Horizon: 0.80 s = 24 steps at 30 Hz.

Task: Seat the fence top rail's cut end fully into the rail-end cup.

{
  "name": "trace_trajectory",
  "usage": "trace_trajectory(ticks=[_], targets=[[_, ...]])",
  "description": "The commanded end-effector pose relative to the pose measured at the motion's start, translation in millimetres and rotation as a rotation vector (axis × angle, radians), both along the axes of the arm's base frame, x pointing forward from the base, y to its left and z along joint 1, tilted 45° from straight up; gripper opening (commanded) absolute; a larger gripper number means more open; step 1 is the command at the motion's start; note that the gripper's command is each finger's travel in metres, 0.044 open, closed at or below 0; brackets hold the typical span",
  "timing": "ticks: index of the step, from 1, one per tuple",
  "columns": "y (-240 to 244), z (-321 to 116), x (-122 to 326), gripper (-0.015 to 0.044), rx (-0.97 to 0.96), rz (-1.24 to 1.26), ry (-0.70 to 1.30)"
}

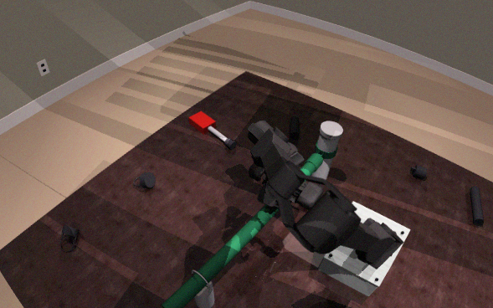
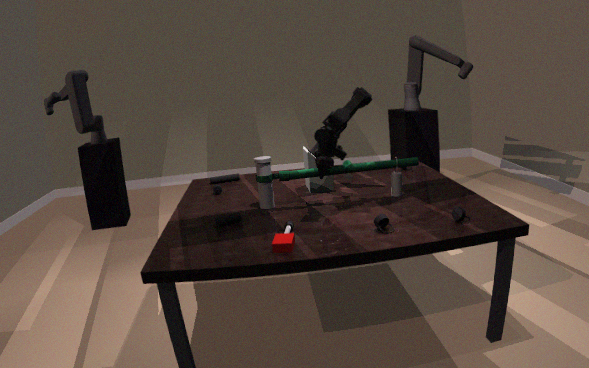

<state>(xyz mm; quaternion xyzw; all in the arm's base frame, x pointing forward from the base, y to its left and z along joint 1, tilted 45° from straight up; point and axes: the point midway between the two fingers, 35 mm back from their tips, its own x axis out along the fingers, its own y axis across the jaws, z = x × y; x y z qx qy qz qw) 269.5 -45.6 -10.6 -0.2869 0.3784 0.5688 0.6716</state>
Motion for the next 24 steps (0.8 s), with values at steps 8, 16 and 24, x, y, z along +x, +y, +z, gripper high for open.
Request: trace_trajectory(ticks=[8,16,24], targets=[[-6.1,0.8,1.6,0.0000,-0.013,-0.003,-0.004],[-1.0,-0.2,0.1,0.0000,0.000,0.002,0.000],[-4.3,-3.2,-0.6,0.0000,0.000,0.002,0.000]])
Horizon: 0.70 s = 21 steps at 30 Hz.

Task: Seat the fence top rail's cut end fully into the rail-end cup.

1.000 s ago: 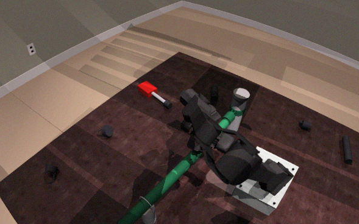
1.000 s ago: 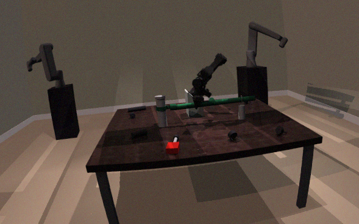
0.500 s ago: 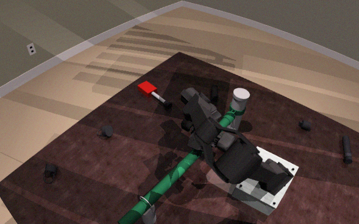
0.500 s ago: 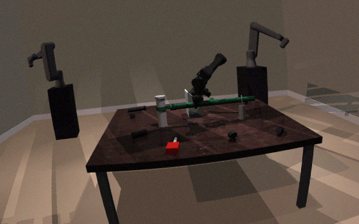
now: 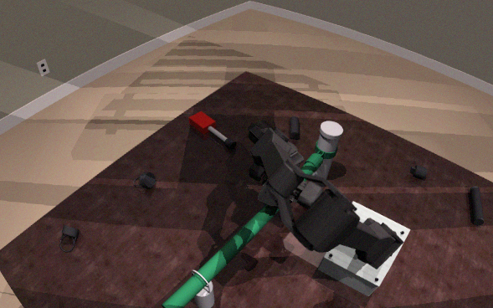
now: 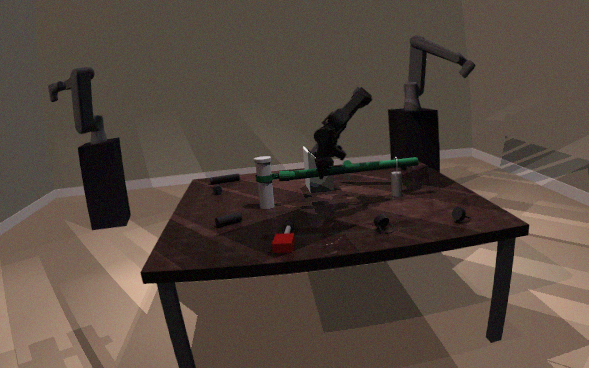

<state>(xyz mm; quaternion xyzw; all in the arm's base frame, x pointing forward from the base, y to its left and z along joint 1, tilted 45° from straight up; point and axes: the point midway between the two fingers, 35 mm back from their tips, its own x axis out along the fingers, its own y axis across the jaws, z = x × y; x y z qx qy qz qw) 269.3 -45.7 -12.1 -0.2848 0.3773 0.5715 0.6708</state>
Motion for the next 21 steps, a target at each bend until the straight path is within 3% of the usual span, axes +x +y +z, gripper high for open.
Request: trace_trajectory(ticks=[1,21], targets=[[-4.8,-2.1,-0.5,0.0000,-0.006,-0.002,-0.003],[-16.2,-9.1,-1.2,0.0000,-0.007,-0.002,-0.003]])
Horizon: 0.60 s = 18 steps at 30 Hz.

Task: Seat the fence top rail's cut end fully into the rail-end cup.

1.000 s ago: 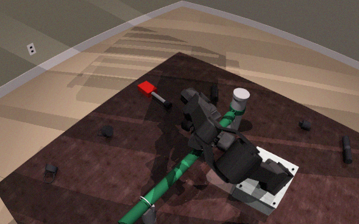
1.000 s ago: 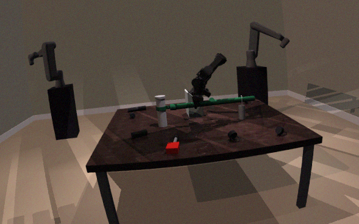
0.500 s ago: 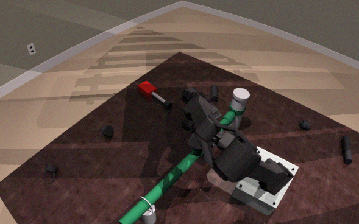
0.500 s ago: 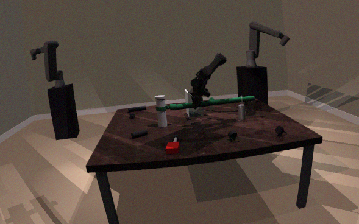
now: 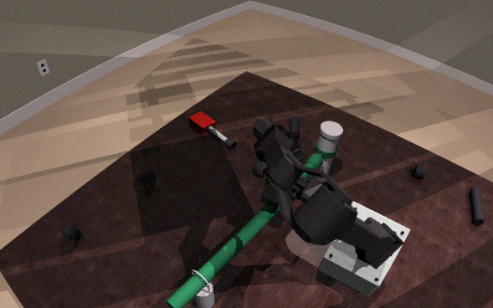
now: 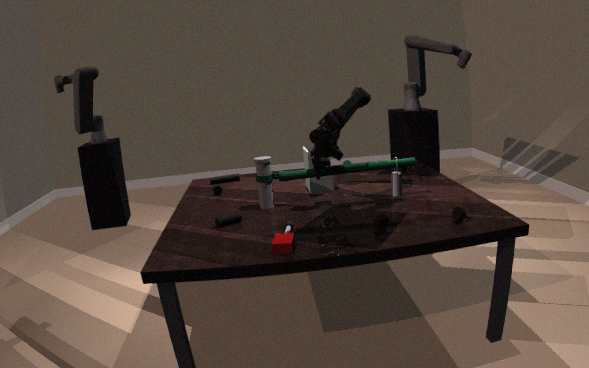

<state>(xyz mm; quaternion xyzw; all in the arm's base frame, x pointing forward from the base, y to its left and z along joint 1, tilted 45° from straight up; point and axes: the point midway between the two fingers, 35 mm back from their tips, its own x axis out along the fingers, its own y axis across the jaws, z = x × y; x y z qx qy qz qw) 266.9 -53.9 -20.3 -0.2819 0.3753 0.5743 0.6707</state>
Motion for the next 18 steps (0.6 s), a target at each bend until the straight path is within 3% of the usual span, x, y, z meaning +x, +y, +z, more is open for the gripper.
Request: trace_trajectory(ticks=[1,18], targets=[[-8.5,-1.3,1.1,0.0000,-0.015,-0.005,-0.005],[-17.2,-8.1,1.0,0.0000,-0.016,-0.005,-0.006]])
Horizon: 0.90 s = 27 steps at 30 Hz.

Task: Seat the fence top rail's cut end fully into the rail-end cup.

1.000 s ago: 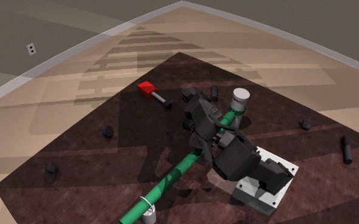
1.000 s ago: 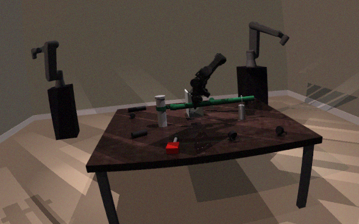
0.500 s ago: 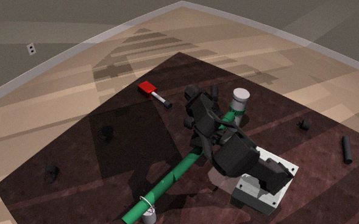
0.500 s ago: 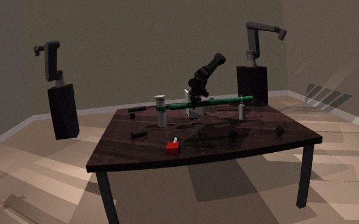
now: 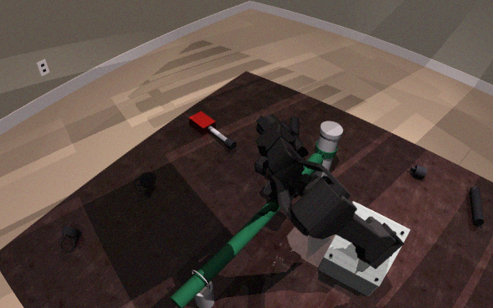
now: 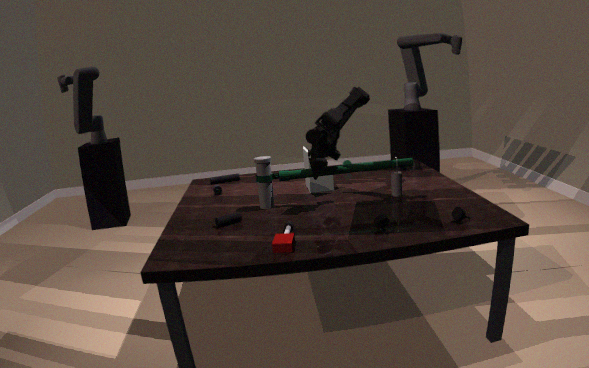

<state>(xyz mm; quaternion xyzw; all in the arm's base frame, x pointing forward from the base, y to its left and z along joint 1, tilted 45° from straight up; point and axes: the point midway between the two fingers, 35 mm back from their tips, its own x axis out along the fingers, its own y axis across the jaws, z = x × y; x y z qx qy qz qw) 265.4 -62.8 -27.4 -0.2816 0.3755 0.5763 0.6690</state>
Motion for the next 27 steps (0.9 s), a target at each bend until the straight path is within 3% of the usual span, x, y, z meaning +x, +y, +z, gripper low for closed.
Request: trace_trajectory(ticks=[1,20,27], targets=[[-8.7,-1.5,2.4,0.0000,-0.017,-0.009,-0.009],[-4.2,-3.9,-0.1,0.0000,0.003,0.000,-0.001],[-4.2,-3.9,-0.1,0.0184,0.003,0.000,-0.001]])
